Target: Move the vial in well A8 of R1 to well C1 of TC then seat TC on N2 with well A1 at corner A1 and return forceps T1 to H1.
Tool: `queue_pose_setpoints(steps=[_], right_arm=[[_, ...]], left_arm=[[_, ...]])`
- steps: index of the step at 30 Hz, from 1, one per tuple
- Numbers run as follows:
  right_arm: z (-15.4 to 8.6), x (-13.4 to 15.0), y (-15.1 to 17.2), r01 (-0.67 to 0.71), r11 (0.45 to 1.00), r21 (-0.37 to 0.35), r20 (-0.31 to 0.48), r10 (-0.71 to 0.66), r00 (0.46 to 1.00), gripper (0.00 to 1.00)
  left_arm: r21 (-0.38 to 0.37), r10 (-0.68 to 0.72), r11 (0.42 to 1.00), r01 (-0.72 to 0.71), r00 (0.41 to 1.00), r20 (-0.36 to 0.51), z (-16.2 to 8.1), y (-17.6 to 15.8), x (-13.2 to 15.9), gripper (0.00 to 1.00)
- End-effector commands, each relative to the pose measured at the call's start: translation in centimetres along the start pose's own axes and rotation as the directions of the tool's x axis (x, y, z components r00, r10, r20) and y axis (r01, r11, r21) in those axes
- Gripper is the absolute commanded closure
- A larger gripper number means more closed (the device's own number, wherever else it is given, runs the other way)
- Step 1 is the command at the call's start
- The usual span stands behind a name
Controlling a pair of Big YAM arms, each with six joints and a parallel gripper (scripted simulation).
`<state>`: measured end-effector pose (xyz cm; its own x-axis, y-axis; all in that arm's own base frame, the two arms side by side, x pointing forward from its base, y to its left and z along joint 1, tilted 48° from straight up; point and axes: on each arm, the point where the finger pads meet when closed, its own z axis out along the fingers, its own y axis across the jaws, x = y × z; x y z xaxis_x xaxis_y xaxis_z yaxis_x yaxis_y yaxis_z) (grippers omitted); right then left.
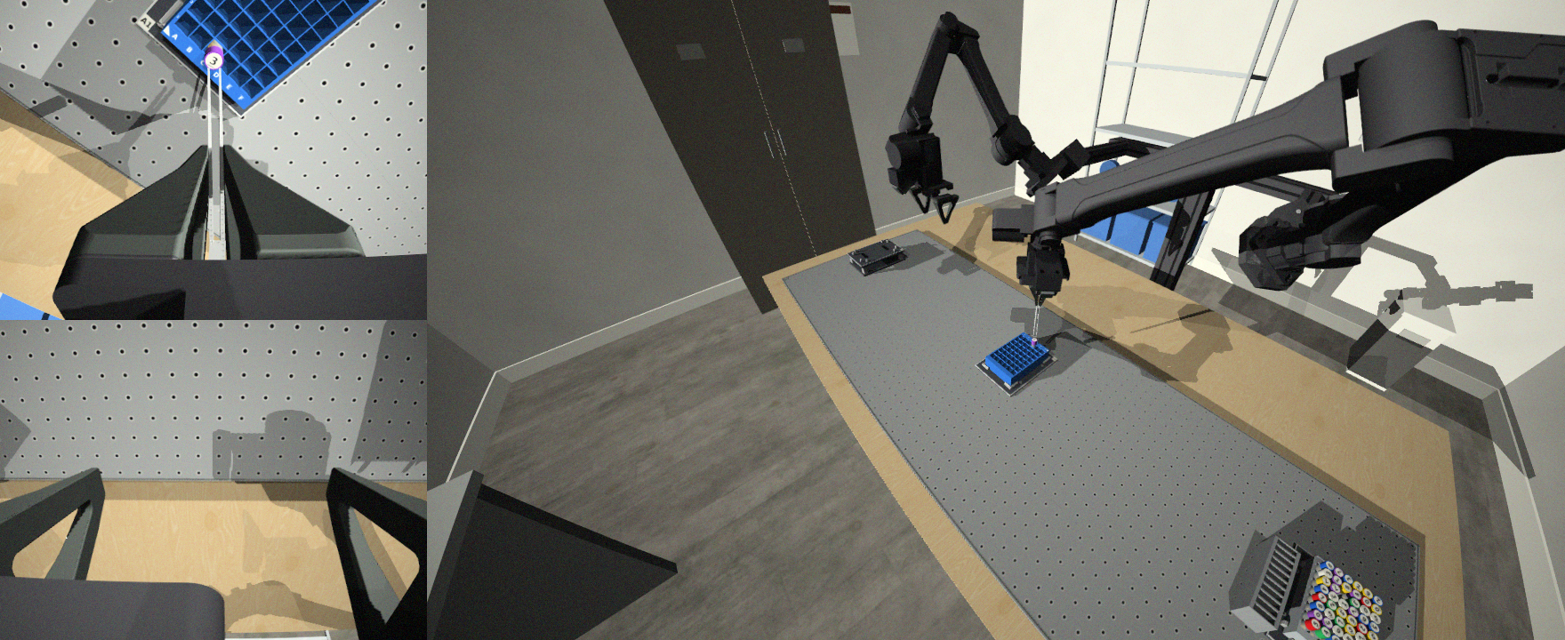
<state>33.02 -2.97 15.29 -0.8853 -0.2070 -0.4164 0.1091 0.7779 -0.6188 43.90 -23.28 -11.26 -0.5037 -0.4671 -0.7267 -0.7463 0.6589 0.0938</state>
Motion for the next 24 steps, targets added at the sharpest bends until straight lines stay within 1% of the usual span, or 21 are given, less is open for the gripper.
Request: queue_pose_setpoints(steps=[1,5,10,24], right_arm=[[-0.41,-0.78,-0.27,-0.017,1.0,-0.001,0.012,0.017,1.0,0.0],[-0.41,-0.78,-0.27,-0.017,1.0,-0.001,0.012,0.017,1.0,0.0],[-0.41,-0.78,-0.27,-0.017,1.0,-0.001,0.012,0.017,1.0,0.0],[-0.41,-0.78,-0.27,-0.017,1.0,-0.001,0.012,0.017,1.0,0.0]], left_arm=[[-0.005,0.001,1.0,-0.001,1.0,0.001,0.73,0.13,-0.02,0.93],[-0.012,0.0,1.0,0.0,1.0,0.001,1.09,0.39,-0.11,0.93],[-0.002,-0.002,1.0,0.002,1.0,0.001,0.84,-0.04,-0.1,0.93],[-0.01,-0.001,1.0,0.001,1.0,0.001,1.37,0.35,-0.19,0.93]])
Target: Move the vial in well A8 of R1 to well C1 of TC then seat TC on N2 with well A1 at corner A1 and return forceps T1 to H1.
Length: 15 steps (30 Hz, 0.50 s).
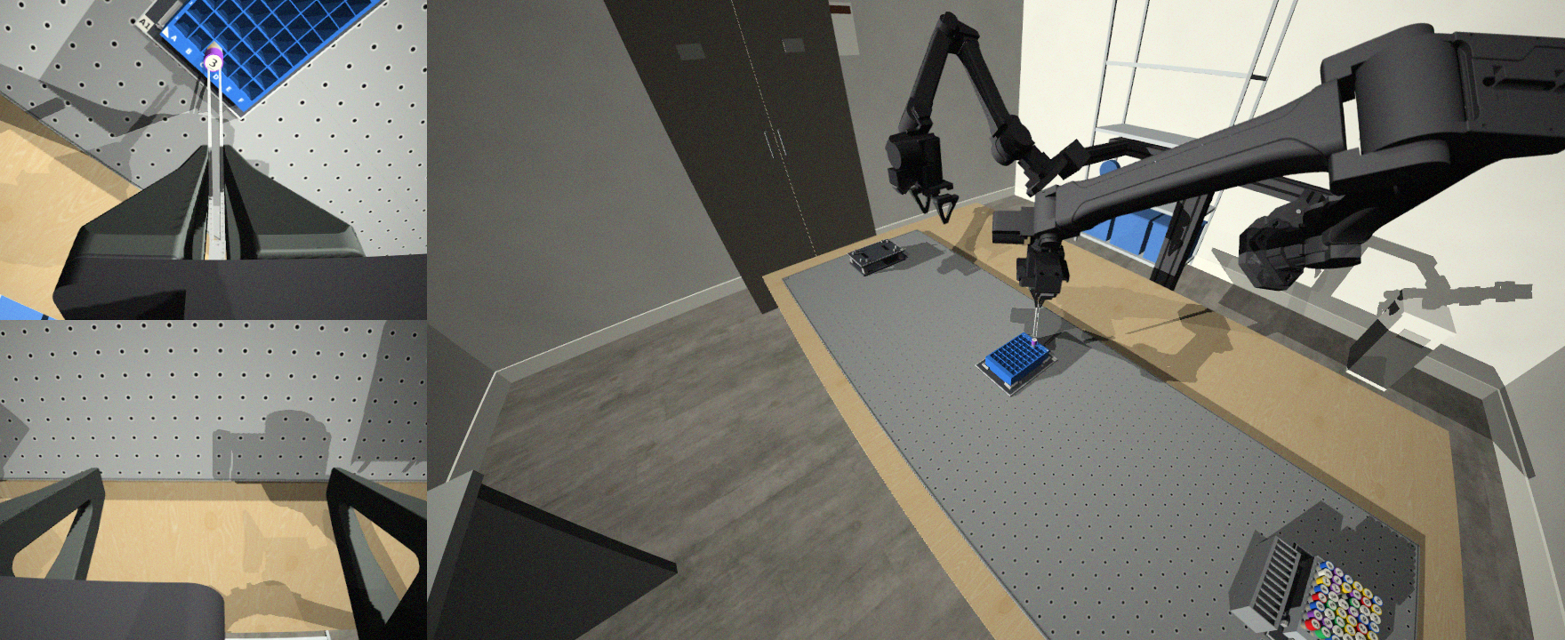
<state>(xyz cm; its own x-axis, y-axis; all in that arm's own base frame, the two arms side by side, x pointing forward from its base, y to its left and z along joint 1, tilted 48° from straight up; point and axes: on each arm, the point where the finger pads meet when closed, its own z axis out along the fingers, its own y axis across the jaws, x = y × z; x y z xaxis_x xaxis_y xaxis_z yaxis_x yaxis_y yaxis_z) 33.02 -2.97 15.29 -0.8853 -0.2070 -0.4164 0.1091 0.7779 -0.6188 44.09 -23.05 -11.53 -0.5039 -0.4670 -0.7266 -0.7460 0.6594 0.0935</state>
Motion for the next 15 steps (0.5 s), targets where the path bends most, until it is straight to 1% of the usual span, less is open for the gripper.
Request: queue_pose_setpoints(steps=[1,7,10,15], right_arm=[[-0.41,-0.78,-0.27,-0.017,1.0,-0.001,0.012,0.017,1.0,0.0],[-0.41,-0.78,-0.27,-0.017,1.0,-0.001,0.012,0.017,1.0,0.0],[-0.41,-0.78,-0.27,-0.017,1.0,-0.001,0.012,0.017,1.0,0.0],[-0.41,-0.78,-0.27,-0.017,1.0,-0.001,0.012,0.017,1.0,0.0]], left_arm=[[-0.012,0.0,1.0,0.0,1.0,0.001,1.01,0.4,-0.13,0.93],[-0.009,0.003,1.0,-0.003,1.0,0.001,0.97,0.37,0.03,0.93],[-0.002,-0.011,1.0,0.011,1.0,0.001,0.87,-0.22,-0.45,0.93],[-0.002,-0.004,1.0,0.004,1.0,0.001,0.99,-0.21,-0.12,0.93]])
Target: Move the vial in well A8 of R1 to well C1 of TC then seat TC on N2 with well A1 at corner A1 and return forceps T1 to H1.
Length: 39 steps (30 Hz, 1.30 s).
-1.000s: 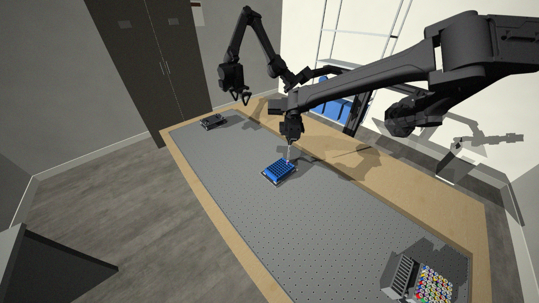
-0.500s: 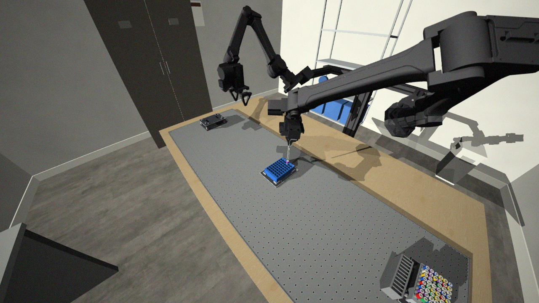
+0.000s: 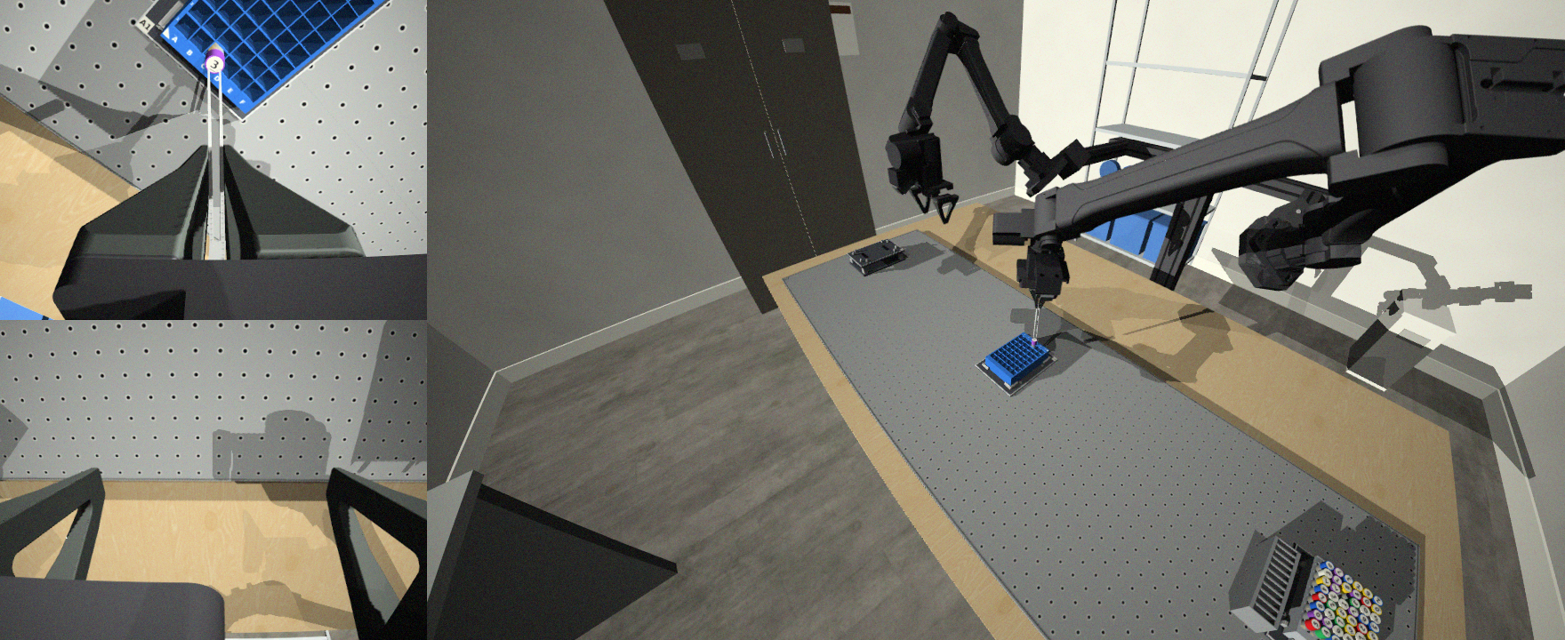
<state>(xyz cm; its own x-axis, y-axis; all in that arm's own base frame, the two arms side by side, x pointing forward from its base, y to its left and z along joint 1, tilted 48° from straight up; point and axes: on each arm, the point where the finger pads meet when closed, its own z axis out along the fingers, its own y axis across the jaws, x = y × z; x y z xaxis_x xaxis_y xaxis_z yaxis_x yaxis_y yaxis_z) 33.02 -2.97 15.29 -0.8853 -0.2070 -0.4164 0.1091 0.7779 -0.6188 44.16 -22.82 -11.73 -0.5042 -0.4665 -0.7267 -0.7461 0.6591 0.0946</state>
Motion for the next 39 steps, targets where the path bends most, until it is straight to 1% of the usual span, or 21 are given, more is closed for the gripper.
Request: queue_pose_setpoints(steps=[1,10,24,26,27,34,39], right_arm=[[-0.41,-0.78,-0.27,-0.017,1.0,-0.001,0.012,0.017,1.0,0.0],[-0.41,-0.78,-0.27,-0.017,1.0,-0.001,0.012,0.017,1.0,0.0],[-0.41,-0.78,-0.27,-0.017,1.0,-0.001,0.012,0.017,1.0,0.0],[-0.41,-0.78,-0.27,-0.017,1.0,-0.001,0.012,0.017,1.0,0.0],[-0.41,-0.78,-0.27,-0.017,1.0,-0.001,0.012,0.017,1.0,0.0],[-0.41,-0.78,-0.27,-0.017,1.0,-0.001,0.012,0.017,1.0,0.0],[-0.41,-0.78,-0.27,-0.017,1.0,-0.001,0.012,0.017,1.0,0.0]], left_arm=[[-0.002,-0.007,1.0,0.007,1.0,0.001,0.75,-0.27,-0.21,0.93],[0.002,-0.009,1.0,0.009,1.0,0.001,0.68,-0.39,-0.21,0.93],[-0.004,-0.006,1.0,0.006,1.0,0.001,1.23,-0.17,-0.23,0.93],[-0.004,-0.006,1.0,0.006,1.0,0.001,1.23,-0.17,-0.23,0.93],[0.004,-0.003,1.0,0.003,1.0,0.002,0.84,-0.32,0.0,0.93],[-0.008,-0.005,1.0,0.005,1.0,0.001,1.51,0.02,-0.27,0.93],[-0.004,0.001,1.0,-0.001,1.0,0.001,1.4,0.06,-0.02,0.93]])
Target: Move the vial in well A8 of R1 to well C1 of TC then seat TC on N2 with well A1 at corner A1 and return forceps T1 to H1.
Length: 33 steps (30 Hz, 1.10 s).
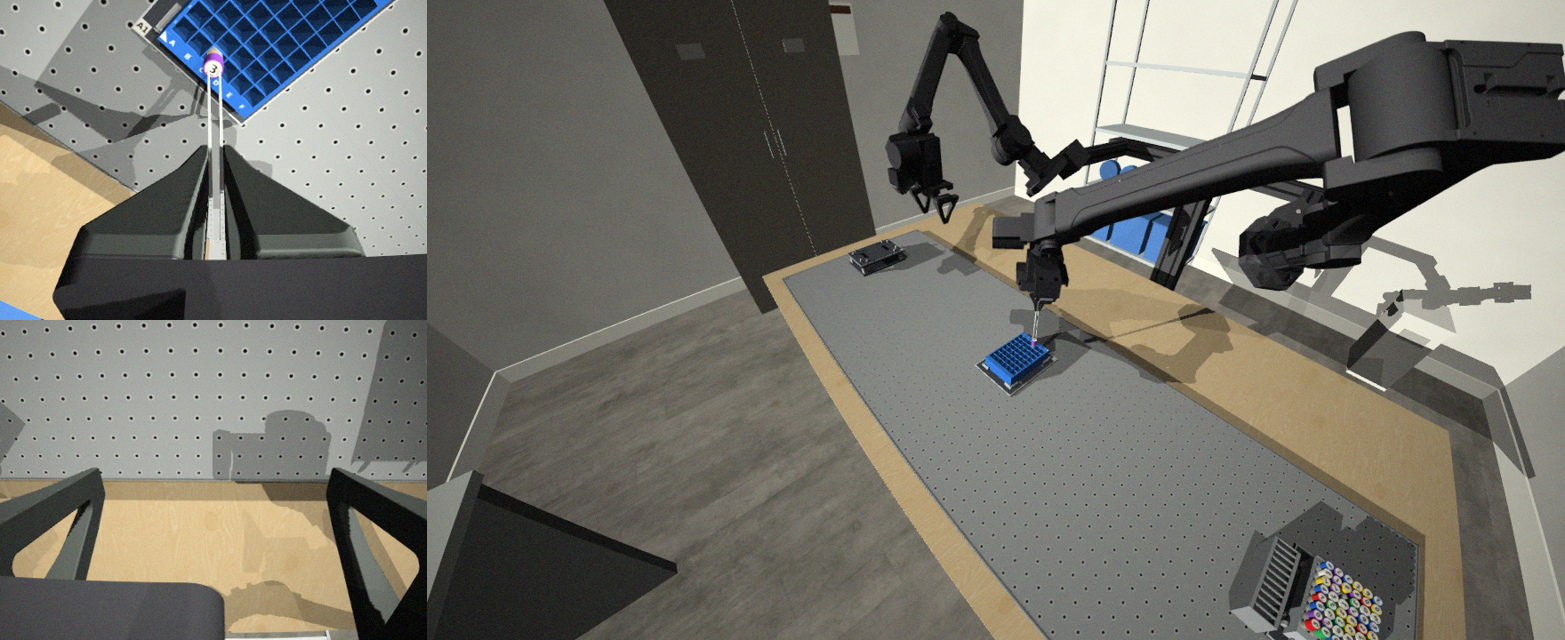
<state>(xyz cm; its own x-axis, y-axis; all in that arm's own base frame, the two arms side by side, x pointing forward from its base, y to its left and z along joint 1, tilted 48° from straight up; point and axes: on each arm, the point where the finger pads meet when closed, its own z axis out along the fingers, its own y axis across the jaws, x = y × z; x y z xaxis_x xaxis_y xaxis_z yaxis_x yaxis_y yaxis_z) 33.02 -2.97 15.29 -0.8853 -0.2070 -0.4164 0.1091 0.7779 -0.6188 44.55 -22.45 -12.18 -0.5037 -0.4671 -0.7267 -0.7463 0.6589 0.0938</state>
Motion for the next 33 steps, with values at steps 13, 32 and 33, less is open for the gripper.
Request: queue_pose_setpoints(steps=[13,32,33], right_arm=[[-0.41,-0.78,-0.27,-0.017,1.0,-0.001,0.012,0.017,1.0,0.0],[-0.41,-0.78,-0.27,-0.017,1.0,-0.001,0.012,0.017,1.0,0.0],[-0.41,-0.78,-0.27,-0.017,1.0,-0.001,0.012,0.017,1.0,0.0]], left_arm=[[-0.009,0.001,1.0,-0.001,1.0,0.001,1.08,0.33,-0.03,0.93],[-0.001,-0.004,1.0,0.004,1.0,0.001,0.79,0.0,-0.15,0.93],[-0.001,-0.004,1.0,0.004,1.0,0.001,0.79,0.0,-0.15,0.93]])
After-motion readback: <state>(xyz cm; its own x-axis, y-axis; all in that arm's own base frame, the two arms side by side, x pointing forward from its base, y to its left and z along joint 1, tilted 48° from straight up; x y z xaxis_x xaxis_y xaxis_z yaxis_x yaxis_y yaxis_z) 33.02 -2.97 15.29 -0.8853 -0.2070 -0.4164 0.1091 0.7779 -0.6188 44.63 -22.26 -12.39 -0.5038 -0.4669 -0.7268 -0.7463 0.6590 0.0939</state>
